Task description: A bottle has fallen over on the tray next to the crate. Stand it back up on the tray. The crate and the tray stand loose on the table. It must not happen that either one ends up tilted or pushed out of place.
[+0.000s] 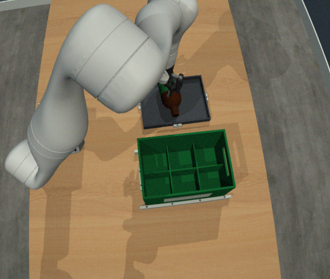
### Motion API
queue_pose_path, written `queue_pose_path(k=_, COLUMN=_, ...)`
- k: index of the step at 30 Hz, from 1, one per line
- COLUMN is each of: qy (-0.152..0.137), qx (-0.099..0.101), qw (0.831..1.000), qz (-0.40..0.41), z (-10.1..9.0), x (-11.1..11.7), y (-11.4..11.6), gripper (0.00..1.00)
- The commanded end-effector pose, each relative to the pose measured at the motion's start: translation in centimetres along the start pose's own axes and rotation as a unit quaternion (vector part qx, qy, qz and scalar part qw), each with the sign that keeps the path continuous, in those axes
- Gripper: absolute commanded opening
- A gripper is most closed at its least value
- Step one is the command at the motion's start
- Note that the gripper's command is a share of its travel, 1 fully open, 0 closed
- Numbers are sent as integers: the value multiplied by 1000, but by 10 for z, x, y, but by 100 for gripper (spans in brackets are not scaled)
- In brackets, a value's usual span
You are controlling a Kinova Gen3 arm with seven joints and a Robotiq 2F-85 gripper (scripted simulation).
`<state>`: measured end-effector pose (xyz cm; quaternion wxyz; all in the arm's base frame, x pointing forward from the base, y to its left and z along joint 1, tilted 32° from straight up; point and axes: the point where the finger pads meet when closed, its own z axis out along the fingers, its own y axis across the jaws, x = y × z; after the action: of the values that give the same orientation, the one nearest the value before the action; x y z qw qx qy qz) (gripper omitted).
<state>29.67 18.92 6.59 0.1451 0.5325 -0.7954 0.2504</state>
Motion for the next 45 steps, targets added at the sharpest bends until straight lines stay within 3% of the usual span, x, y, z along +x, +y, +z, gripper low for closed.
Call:
queue_pose_path(k=1, qy=-1, qx=0, qw=1000, qz=0, z=-1, x=0, y=0, gripper=100)
queue_pose_path(k=21, qy=-2, qx=2, qw=1000, qz=-9, z=0, x=-2, y=-2, gripper=100)
queue_pose_path(k=27, qy=-11, qx=19, qw=996, qz=-90, z=11, x=-16, y=-17, gripper=100)
queue_pose_path(k=32, qy=-22, qx=42, qw=979, qz=-197, z=25, x=-36, y=-36, gripper=100)
queue_pose_path(k=34, qy=-22, qx=42, qw=979, qz=-197, z=25, x=-36, y=-36, gripper=100)
queue_pose_path(k=41, qy=-30, qx=63, qw=952, qz=-297, z=37, x=-55, y=-52, gripper=100)
queue_pose_path(k=45, qy=-30, qx=64, qw=950, qz=-305, z=39, x=-57, y=-54, gripper=100)
